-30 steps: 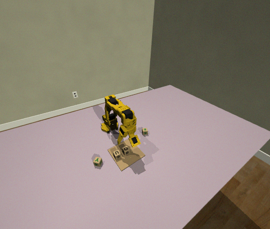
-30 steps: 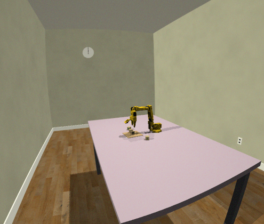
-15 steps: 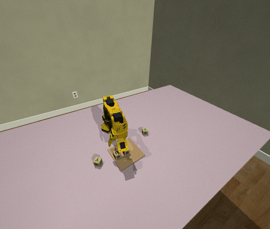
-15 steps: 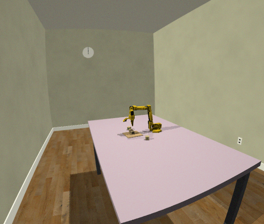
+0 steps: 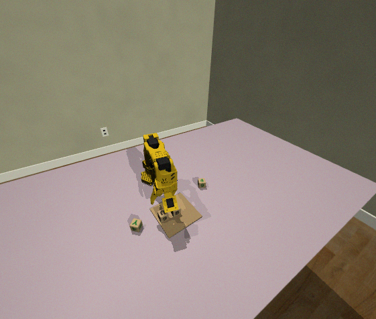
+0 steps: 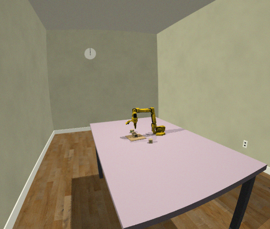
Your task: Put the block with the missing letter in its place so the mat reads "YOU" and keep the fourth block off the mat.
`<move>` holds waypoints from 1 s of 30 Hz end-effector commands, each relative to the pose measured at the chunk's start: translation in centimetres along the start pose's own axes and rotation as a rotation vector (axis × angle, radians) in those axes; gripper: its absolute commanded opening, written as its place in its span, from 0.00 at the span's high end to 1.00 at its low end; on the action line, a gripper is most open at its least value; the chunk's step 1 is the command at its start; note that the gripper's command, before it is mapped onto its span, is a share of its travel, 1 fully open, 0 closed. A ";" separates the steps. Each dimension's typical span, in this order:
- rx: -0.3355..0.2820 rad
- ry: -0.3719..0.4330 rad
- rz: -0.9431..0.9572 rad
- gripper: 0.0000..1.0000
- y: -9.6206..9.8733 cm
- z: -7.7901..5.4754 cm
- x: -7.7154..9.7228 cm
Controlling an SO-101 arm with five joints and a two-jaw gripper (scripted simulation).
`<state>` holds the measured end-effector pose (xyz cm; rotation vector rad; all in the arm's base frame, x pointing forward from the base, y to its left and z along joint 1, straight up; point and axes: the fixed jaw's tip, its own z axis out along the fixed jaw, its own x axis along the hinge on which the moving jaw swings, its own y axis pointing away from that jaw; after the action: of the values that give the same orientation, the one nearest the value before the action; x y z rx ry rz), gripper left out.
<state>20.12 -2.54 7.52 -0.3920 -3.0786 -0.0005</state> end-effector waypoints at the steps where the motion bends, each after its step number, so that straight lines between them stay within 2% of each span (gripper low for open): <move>1: -0.012 -0.126 0.009 0.65 -0.1 -2.0 -1.2; 4: -0.011 -0.130 0.056 0.65 -1.1 -2.0 -1.6; 10: -0.001 -0.157 0.320 0.65 -7.4 -1.7 -3.0; 13: 0.003 -0.164 0.396 0.65 -9.3 -1.6 -3.1; 30: 0.003 -0.164 0.403 0.65 -9.5 -1.6 -3.1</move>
<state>19.78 -11.70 6.64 -1.0058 -2.9710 -0.0002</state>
